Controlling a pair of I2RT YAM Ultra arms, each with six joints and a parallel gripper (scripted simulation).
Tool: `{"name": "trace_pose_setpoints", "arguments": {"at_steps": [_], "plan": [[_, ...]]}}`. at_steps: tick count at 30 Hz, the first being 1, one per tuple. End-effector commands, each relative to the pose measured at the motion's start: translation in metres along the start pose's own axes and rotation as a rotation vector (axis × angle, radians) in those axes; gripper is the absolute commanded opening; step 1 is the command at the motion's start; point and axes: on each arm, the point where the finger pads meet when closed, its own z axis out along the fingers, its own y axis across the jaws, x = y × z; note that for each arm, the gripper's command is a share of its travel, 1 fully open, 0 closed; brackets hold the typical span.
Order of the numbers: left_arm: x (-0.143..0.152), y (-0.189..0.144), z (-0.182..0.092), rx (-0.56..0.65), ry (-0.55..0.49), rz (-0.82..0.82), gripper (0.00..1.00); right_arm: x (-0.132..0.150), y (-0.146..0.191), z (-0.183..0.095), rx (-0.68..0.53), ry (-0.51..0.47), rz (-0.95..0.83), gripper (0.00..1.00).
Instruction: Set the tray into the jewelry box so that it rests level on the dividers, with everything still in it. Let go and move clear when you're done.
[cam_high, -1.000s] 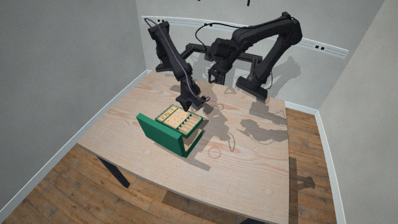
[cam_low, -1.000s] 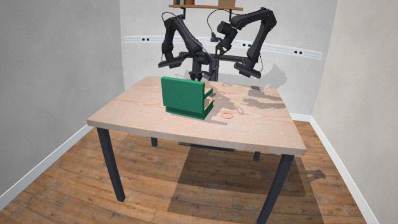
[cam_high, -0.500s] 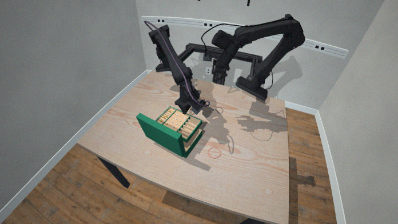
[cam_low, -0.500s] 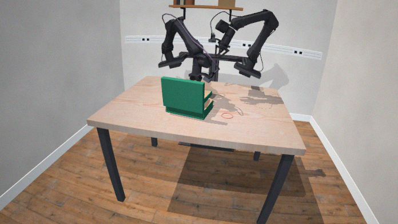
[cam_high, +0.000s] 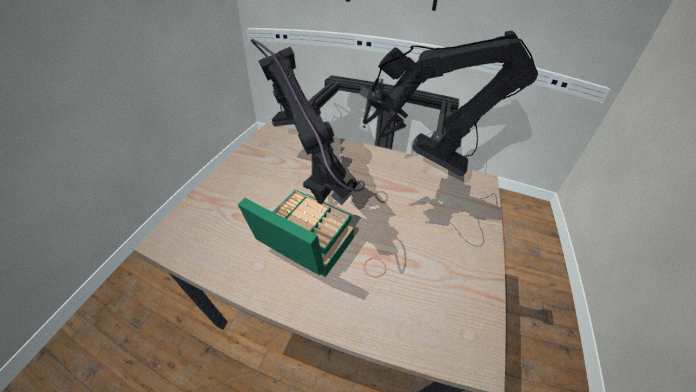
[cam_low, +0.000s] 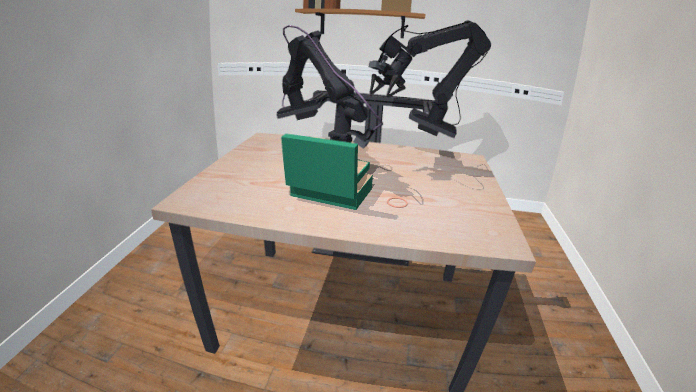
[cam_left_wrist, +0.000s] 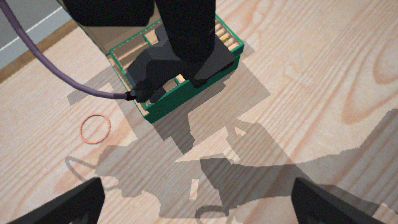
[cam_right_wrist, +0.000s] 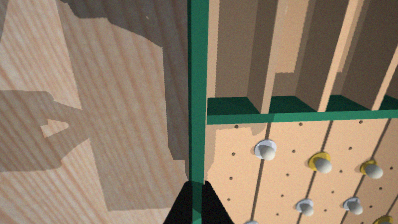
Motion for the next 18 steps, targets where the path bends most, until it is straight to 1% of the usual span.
{"name": "trace_pose_setpoints", "arguments": {"at_steps": [1,5,6,8,13,14,18], "plan": [[-0.0129,0.0037,-0.0077,-0.079,-0.121,-0.182,1.00,-0.0092,-0.0223,-0.0062,0.042,-0.024,0.005,0.00],[-0.0116,0.0022,-0.0089,-0.077,-0.129,-0.187,1.00,-0.0093,-0.0244,-0.0048,0.042,-0.024,0.010,0.00],[-0.0141,0.0004,-0.0113,-0.071,-0.136,-0.188,1.00,-0.0116,-0.0254,-0.0087,0.048,-0.032,0.017,0.00],[-0.0080,0.0002,-0.0108,-0.070,-0.113,-0.155,1.00,-0.0117,-0.0257,-0.0092,0.049,-0.033,0.018,0.00],[-0.0080,0.0002,-0.0108,-0.070,-0.113,-0.155,1.00,-0.0117,-0.0257,-0.0092,0.049,-0.033,0.018,0.00],[-0.0080,0.0002,-0.0108,-0.070,-0.113,-0.155,1.00,-0.0100,-0.0213,-0.0067,0.036,-0.030,0.013,0.00],[-0.0080,0.0002,-0.0108,-0.070,-0.113,-0.155,1.00,-0.0176,-0.0250,-0.0122,0.038,-0.018,0.004,0.00]]}}
